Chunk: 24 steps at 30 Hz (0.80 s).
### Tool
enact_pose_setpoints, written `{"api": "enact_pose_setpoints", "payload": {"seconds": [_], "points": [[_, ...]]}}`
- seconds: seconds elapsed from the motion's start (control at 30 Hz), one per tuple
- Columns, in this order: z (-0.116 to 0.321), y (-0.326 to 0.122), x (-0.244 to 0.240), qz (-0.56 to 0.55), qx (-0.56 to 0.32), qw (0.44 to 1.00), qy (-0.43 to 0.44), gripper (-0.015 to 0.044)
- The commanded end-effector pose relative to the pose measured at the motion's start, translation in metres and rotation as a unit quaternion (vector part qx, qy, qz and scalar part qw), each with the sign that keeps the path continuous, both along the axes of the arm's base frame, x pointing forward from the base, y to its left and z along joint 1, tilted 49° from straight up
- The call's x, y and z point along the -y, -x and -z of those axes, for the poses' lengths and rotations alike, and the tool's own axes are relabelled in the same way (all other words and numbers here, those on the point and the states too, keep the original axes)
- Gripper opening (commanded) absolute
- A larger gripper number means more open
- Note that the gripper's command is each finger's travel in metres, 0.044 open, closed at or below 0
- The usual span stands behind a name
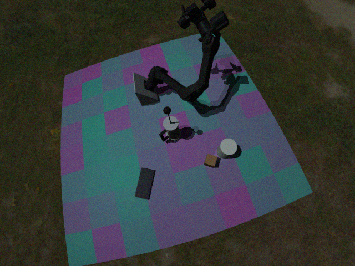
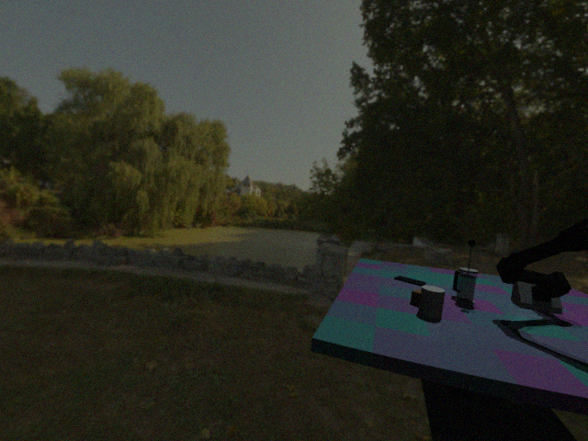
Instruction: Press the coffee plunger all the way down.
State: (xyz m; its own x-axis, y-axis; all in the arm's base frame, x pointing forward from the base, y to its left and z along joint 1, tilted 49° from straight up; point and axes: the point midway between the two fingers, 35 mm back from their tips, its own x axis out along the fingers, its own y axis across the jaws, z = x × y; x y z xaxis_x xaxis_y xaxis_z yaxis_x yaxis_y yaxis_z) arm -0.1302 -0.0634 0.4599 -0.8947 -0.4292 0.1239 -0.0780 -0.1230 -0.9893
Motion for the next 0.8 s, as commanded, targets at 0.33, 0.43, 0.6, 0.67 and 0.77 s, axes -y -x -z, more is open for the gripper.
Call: {"api": "enact_pose_setpoints", "payload": {"seconds": [0.33,0.43,0.6,0.67,0.77], "points": [[0.068,0.002,0.105,-0.282,0.212,0.935,-0.044,0.044],[0.093,-0.022,0.139,-0.374,0.294,0.877,-0.066,0.044],[0.124,-0.07,0.177,-0.482,0.401,0.771,-0.112,0.044],[0.139,-0.097,0.189,-0.522,0.452,0.71,-0.141,0.044],[0.149,-0.115,0.194,-0.534,0.482,0.676,-0.159,0.044]]}}
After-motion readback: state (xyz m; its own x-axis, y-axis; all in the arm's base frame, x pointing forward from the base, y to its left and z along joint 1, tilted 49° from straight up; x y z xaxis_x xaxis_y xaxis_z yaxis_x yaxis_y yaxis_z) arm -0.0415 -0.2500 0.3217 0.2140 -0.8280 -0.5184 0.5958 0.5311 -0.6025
